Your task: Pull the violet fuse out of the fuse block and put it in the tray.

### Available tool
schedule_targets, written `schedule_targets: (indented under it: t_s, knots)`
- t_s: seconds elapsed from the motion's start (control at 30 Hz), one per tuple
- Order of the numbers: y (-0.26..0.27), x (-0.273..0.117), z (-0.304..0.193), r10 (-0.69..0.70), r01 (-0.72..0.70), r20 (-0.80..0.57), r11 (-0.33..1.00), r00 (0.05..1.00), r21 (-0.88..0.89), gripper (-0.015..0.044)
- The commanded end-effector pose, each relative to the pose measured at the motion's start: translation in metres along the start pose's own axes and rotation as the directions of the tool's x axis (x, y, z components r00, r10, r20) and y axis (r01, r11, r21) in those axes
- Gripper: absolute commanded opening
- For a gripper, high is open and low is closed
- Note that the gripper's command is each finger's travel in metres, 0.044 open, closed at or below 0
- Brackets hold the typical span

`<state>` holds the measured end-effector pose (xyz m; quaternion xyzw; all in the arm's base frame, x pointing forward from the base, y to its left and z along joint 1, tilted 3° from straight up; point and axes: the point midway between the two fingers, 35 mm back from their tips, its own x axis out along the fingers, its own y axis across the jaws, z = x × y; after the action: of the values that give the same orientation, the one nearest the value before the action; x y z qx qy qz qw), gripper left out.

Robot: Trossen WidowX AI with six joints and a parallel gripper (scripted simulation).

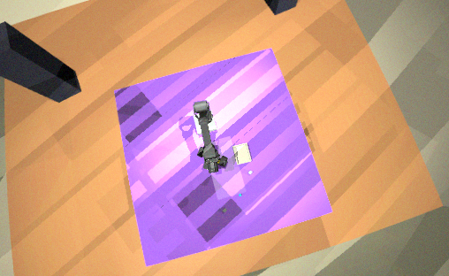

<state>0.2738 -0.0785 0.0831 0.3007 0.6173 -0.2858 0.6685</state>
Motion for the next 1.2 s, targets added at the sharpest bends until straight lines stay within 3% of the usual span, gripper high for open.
schedule_targets:
  t_s: [0.0, 0.3, 1.17]
  knots:
    - [0.001, -0.007, 0.001, 0.005, -0.005, 0.004, 1.000, 1.000, 0.002, 0.0000]
    - [0.004, -0.016, 0.000, 0.006, -0.006, 0.004, 1.000, 1.000, 0.002, 0.0000]
    - [0.128, -0.019, -0.066, 0.018, -0.018, -0.005, 1.000, 1.000, 0.003, 0.0000]
